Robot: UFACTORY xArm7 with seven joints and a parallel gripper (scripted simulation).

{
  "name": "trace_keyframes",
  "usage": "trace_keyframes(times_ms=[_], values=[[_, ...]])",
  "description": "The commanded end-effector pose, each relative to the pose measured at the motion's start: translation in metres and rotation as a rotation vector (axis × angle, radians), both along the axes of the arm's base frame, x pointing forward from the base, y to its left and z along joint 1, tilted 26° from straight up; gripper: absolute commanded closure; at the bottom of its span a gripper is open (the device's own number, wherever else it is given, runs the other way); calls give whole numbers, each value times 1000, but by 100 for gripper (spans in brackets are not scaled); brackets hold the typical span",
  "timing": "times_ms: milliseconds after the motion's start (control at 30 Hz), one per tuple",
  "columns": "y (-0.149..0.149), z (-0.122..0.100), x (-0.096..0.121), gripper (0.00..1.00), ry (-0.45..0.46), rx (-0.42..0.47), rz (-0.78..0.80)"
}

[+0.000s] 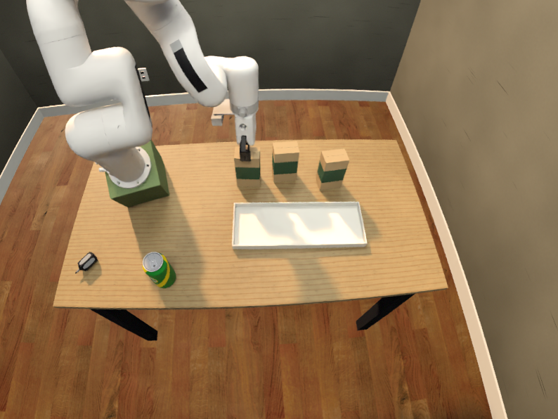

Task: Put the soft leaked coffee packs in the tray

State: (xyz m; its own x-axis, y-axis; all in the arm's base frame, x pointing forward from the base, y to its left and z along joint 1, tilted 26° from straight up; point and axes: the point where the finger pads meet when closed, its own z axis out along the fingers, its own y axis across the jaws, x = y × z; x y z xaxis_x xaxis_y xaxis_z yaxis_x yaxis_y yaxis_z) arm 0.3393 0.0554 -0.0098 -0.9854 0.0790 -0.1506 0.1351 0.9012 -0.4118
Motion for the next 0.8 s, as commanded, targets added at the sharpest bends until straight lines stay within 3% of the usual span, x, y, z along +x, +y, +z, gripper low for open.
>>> trace_keyframes(times_ms=[0, 767], values=[[1, 0, 1, 15, -2, 2, 1], [-1, -5, 2, 15, -2, 2, 1]])
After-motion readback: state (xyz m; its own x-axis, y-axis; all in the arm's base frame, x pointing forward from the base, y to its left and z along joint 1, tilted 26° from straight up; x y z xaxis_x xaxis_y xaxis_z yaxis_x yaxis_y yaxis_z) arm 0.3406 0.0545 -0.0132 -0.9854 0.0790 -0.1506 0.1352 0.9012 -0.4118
